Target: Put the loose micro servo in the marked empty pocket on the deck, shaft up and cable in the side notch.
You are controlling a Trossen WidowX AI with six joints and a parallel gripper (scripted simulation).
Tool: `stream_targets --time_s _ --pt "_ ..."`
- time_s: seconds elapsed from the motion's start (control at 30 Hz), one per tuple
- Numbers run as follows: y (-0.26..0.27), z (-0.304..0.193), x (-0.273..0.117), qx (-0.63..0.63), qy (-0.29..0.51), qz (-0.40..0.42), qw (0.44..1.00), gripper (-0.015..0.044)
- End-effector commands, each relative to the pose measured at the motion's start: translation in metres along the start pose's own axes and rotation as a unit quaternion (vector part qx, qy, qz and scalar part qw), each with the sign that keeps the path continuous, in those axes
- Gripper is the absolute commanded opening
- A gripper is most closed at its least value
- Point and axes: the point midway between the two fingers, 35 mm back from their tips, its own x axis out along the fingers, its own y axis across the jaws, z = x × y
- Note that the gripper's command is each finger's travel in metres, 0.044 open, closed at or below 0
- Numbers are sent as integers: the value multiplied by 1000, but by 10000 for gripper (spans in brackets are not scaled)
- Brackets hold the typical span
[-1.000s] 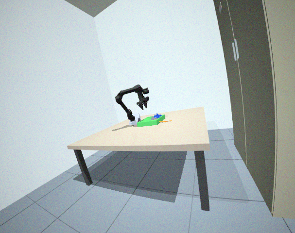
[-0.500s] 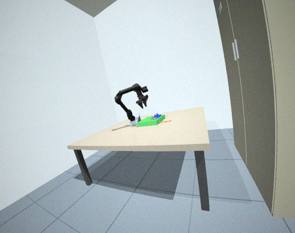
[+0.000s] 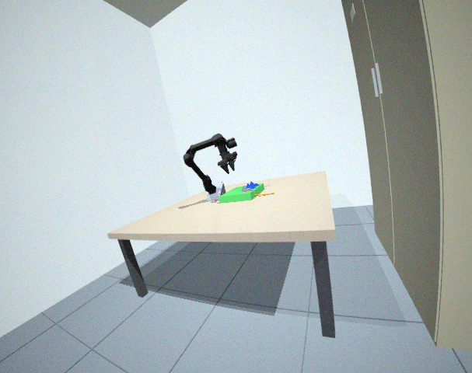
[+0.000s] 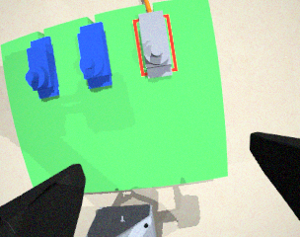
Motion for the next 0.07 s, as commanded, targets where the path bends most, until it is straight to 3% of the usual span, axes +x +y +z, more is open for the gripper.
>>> stream_targets --time_s 0.0,0.03 --pt "0 -1 0 -2 1 1 1000 440" --pt "0 -1 0 -2 1 1 1000 440"
